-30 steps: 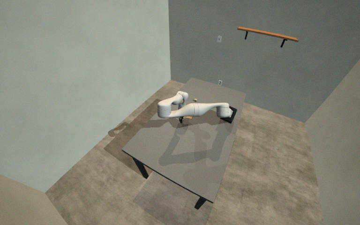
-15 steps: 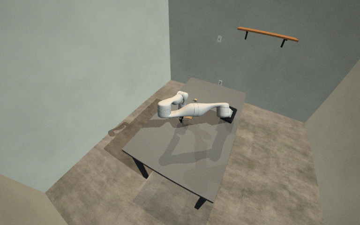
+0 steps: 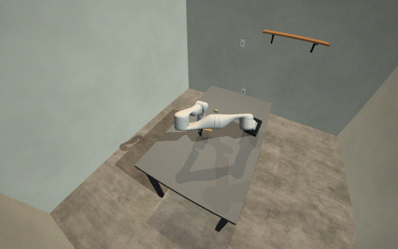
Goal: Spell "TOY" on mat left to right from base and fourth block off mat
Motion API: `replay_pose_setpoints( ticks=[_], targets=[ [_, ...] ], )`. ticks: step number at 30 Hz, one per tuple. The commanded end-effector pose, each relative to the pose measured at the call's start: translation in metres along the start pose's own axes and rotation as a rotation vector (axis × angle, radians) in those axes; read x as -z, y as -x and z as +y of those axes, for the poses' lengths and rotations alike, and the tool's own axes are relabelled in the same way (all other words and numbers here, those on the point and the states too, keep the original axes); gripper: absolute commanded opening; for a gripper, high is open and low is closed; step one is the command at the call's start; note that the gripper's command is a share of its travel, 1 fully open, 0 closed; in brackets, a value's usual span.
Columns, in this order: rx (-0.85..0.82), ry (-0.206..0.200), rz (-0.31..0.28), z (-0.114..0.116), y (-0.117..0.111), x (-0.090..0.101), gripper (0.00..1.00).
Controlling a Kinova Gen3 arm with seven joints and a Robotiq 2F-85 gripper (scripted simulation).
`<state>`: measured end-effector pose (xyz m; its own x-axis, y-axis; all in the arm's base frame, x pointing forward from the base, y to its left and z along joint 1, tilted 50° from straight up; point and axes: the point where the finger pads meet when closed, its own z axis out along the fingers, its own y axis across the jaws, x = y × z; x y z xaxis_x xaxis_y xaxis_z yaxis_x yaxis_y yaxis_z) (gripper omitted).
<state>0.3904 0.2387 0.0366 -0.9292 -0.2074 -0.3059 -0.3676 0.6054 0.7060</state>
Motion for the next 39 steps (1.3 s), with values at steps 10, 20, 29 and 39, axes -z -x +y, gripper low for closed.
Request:
replay_pose_setpoints(
  ticks=[10,20,29,39],
  targets=[
    [0.000,0.000,-0.001,0.000,0.000,0.000,0.21],
    [0.000,0.000,-0.001,0.000,0.000,0.006,0.21],
    [0.000,0.000,-0.001,0.000,0.000,0.033,0.21],
    [0.000,0.000,-0.001,0.000,0.000,0.084,0.21]
  ],
)
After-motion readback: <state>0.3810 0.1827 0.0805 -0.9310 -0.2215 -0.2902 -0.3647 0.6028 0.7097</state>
